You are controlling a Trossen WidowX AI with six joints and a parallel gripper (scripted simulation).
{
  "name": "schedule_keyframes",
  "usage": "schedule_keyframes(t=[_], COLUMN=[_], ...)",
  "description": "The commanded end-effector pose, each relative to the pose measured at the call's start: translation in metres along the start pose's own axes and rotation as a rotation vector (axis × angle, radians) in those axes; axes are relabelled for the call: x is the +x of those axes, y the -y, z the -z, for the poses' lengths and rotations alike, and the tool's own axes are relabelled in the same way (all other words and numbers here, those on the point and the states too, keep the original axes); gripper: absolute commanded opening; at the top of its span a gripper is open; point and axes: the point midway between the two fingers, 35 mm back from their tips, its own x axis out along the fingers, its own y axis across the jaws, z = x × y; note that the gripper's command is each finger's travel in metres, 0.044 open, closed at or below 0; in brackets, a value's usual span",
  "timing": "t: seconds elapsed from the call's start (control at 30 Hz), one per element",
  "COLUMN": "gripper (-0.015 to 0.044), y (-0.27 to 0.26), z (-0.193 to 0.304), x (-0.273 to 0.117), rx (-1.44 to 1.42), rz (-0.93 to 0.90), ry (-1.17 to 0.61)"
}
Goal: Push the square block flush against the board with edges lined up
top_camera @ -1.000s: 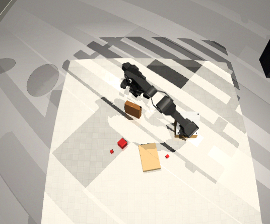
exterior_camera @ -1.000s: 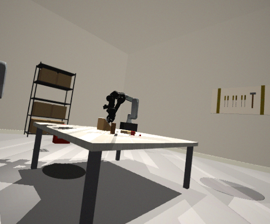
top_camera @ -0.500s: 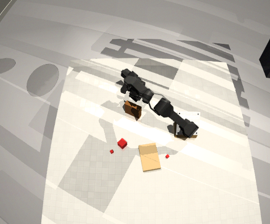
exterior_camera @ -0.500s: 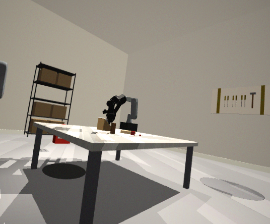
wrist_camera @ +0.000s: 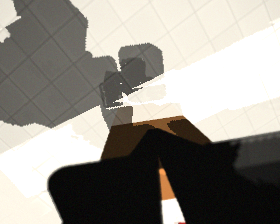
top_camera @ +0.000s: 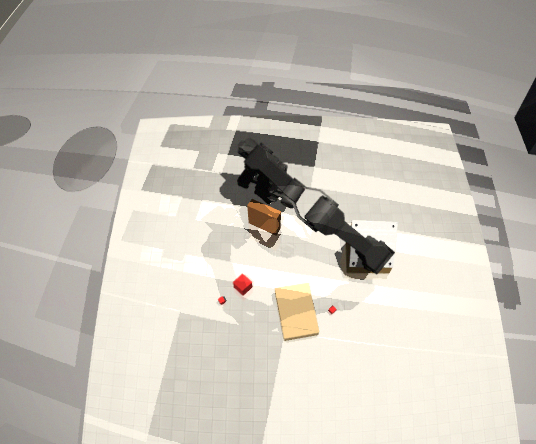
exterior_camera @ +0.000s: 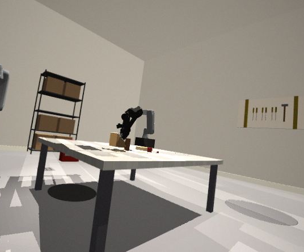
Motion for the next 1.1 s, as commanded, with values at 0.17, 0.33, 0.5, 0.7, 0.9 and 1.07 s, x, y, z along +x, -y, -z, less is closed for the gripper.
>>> schedule_keyframes(t=[0.17,0.33,0.5,0.7,0.9,1.07], gripper=[0.0,0.0,0.0,0.0,0.0,0.0], y=[0.0,0.0,0.0,0.0,0.0,0.0], z=[0.009,0.013,0.017,0.022,0.027,0.03], x=[0.002,0.002,0.002,0.002,0.002,0.002], rx=[0.0,0.0,0.0,0.0,0.0,0.0], rz=[0.004,0.004,0.004,0.004,0.004,0.004], ry=[-0.003,-0.003,-0.003,-0.003,-0.004,-0.004])
